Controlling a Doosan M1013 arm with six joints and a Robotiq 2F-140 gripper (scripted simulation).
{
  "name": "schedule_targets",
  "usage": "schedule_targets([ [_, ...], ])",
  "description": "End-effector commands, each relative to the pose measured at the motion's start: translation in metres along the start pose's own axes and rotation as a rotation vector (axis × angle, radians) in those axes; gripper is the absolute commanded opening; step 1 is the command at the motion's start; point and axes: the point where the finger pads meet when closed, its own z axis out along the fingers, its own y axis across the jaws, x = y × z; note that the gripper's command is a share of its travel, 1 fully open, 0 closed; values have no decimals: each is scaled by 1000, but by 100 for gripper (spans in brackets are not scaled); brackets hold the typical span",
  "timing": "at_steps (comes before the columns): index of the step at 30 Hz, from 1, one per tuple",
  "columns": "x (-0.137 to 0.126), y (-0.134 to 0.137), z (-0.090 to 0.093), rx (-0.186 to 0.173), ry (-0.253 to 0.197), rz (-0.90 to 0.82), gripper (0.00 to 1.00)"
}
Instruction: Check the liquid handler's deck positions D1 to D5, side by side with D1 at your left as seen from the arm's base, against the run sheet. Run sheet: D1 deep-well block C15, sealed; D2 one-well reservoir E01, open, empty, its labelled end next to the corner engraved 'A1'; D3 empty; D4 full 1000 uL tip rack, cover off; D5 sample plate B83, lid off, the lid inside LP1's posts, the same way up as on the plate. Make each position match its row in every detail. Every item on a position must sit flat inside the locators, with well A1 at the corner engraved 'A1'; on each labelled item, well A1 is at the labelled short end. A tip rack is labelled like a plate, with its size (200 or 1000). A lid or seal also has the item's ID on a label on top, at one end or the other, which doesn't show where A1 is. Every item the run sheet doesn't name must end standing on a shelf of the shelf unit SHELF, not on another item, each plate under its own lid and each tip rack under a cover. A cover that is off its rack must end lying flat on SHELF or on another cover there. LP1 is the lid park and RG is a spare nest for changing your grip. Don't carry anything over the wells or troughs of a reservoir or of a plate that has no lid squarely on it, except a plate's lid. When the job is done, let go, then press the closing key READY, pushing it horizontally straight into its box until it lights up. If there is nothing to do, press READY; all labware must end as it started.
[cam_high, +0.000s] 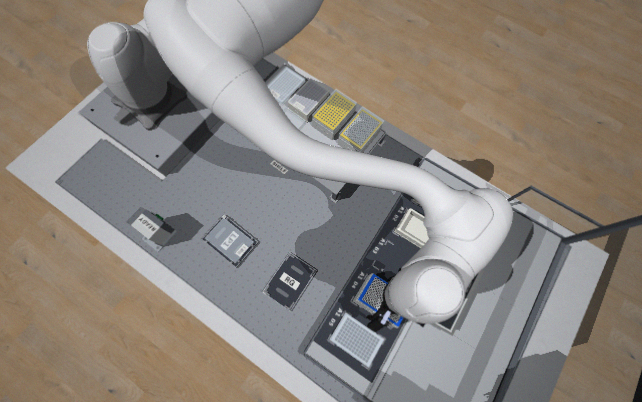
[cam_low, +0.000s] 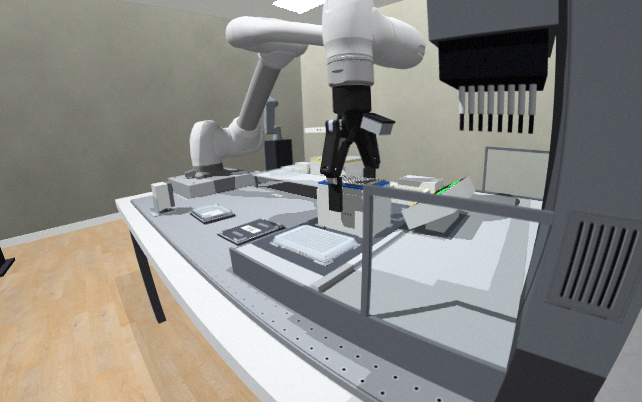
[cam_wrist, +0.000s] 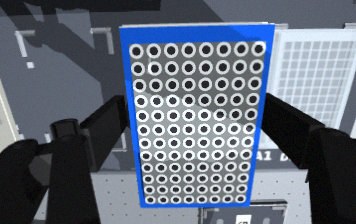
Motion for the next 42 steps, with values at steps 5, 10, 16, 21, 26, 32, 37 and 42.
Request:
schedule_targets([
  [5,0,0,-2,0,2,0,79],
  [10,0,0,-2,0,2,0,79],
  [16,0,0,-7,0,2,0,79],
  [21,0,0,-12,0,2,0,79],
  [26,0,0,-20,0,2,0,79],
  [32,0,0,-30,0,2,0,79],
  [37,0,0,-35,0,2,0,79],
  [42,0,0,-43,0,2,0,79],
])
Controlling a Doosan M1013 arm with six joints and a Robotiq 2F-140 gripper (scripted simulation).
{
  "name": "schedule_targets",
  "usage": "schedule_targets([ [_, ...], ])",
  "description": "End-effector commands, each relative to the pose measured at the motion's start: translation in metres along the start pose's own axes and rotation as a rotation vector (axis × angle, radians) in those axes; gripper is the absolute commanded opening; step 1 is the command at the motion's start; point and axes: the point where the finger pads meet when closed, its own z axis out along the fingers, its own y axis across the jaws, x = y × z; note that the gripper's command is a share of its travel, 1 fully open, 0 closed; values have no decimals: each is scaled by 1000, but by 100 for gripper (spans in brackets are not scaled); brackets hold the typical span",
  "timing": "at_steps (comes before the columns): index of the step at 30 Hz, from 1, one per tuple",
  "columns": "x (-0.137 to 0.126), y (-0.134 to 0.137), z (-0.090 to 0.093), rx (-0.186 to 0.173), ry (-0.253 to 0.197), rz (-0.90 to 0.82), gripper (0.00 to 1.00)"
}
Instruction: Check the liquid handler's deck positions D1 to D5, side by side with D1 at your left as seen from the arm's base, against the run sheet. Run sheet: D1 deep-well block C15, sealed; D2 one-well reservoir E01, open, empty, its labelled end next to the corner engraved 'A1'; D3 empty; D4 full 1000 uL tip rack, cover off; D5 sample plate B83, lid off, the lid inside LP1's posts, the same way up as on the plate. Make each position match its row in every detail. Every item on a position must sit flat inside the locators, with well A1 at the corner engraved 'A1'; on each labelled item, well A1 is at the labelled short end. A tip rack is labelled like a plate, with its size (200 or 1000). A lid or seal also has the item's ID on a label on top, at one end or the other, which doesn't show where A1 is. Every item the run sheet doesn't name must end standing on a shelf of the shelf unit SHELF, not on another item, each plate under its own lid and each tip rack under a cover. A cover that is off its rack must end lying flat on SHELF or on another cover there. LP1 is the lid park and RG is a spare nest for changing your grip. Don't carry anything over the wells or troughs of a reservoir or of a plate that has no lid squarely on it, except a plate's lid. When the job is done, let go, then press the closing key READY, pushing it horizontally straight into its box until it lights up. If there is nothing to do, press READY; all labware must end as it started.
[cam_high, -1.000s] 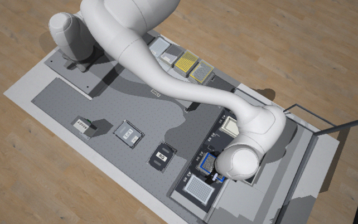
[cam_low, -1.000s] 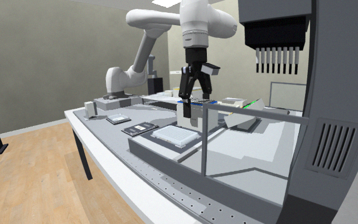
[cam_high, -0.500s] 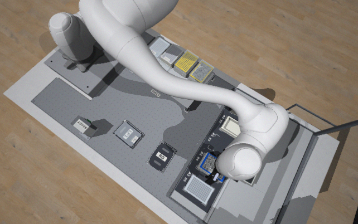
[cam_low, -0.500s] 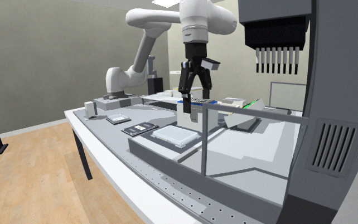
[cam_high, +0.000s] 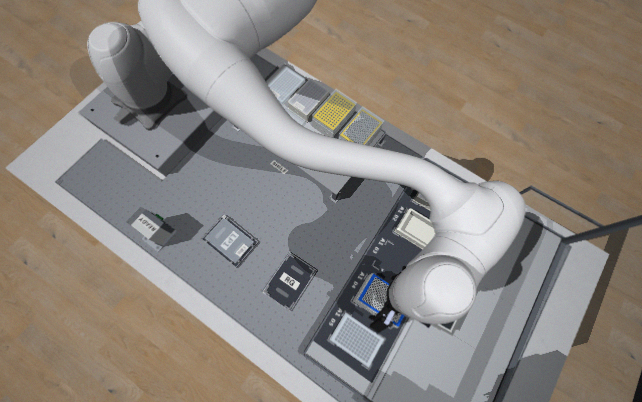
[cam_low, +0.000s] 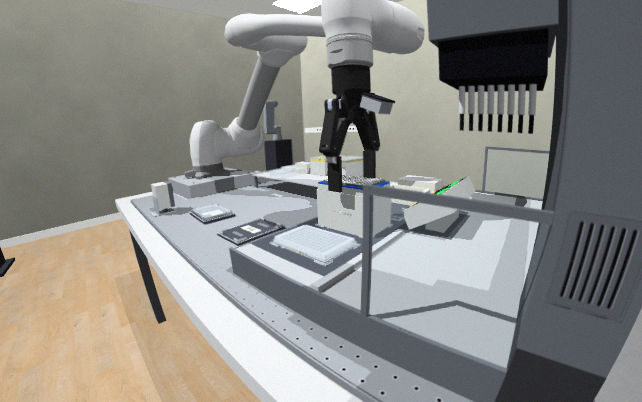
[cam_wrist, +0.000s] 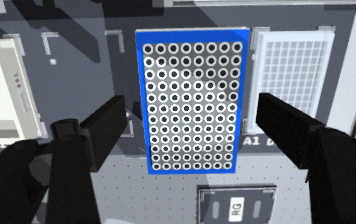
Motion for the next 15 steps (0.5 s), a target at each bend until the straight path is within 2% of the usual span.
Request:
schedule_targets([
  [1,0,0,-7,0,2,0,79],
  [15,0,0,-27,0,2,0,79],
])
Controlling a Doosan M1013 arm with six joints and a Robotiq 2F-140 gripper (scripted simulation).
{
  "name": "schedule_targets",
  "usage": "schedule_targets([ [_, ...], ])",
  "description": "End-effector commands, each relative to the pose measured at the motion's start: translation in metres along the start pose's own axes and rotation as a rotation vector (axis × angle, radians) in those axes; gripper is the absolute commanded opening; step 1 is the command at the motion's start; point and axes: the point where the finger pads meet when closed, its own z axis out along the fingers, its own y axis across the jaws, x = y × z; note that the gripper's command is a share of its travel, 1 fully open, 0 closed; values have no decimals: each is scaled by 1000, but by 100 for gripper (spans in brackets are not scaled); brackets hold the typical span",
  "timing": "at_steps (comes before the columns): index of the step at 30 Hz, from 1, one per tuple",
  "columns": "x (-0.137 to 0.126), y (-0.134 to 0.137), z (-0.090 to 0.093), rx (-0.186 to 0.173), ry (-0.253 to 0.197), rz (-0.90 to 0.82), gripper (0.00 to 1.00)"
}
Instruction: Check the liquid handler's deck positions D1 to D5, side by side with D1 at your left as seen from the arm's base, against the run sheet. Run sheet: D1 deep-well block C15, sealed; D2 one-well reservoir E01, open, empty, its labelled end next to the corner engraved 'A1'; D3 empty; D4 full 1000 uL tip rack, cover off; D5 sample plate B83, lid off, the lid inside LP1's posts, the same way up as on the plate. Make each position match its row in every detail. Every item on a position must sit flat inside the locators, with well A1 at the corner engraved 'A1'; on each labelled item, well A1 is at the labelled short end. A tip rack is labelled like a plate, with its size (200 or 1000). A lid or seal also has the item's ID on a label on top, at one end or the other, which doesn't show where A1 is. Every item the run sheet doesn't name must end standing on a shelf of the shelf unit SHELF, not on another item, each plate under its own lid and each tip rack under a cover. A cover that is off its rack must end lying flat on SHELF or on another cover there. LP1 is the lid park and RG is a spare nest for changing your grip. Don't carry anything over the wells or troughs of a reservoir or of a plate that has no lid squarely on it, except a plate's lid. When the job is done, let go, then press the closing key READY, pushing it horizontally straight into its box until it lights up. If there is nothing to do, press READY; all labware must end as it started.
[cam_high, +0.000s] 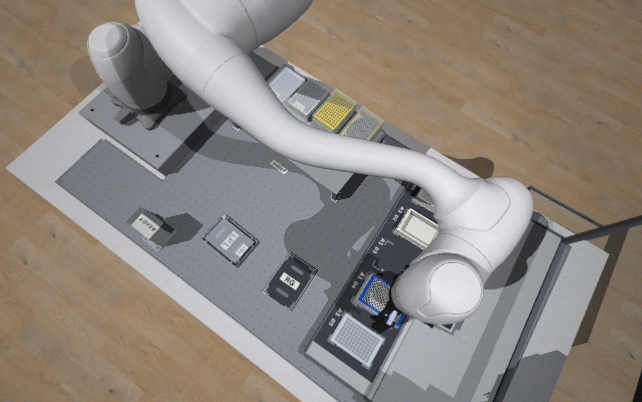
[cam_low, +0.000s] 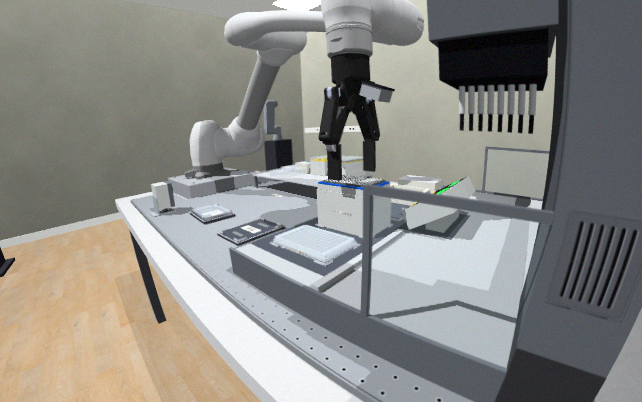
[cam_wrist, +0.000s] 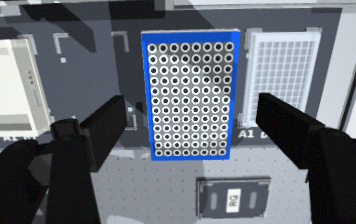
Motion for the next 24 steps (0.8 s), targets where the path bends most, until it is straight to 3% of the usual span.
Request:
schedule_targets([
  [1,0,0,-7,0,2,0,79],
  [24,0,0,-42,0,2,0,79],
])
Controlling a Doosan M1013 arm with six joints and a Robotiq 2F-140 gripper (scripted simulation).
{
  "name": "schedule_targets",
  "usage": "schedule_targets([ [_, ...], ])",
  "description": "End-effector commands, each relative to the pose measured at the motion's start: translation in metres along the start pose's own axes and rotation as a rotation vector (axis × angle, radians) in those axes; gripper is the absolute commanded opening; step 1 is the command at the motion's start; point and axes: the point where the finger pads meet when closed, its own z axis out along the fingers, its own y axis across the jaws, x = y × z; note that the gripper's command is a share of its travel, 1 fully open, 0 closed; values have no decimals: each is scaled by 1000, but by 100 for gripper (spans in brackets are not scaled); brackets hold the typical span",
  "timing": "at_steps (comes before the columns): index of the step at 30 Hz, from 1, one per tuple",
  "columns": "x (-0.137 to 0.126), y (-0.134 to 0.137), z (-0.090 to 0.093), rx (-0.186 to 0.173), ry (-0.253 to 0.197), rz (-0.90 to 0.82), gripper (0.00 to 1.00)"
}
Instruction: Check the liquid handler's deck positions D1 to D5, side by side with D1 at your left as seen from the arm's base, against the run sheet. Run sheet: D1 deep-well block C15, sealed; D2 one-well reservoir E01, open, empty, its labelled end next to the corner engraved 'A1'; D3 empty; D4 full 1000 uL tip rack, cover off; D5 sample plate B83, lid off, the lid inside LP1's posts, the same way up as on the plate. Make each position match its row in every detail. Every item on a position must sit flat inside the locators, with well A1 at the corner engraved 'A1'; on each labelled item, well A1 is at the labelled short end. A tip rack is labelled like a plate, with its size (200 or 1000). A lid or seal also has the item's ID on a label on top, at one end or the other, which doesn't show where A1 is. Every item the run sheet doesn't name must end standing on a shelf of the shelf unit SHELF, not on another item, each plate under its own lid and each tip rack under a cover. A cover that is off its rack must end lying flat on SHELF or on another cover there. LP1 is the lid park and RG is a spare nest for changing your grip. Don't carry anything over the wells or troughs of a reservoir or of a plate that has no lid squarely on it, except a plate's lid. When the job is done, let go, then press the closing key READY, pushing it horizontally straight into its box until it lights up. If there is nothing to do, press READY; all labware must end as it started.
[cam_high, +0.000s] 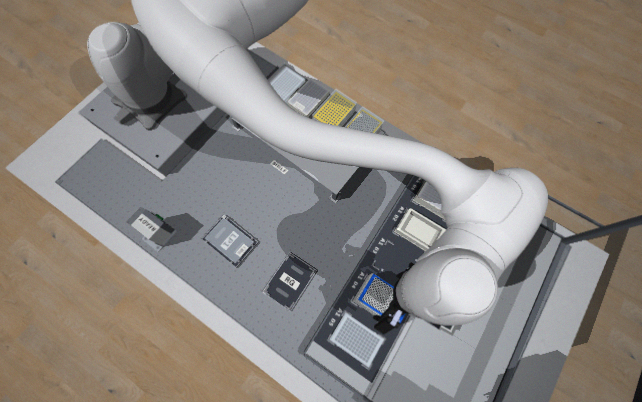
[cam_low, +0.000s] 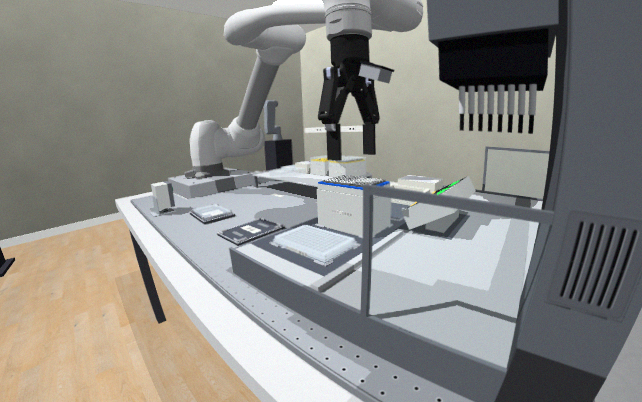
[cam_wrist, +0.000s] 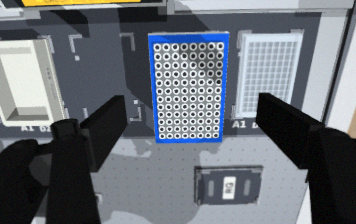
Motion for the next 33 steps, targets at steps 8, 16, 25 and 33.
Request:
schedule_targets([
  [8,0,0,-15,0,2,0,79],
  [16,0,0,-29,0,2,0,79],
  [25,0,0,-40,0,2,0,79],
  [33,0,0,-54,0,2,0,79],
])
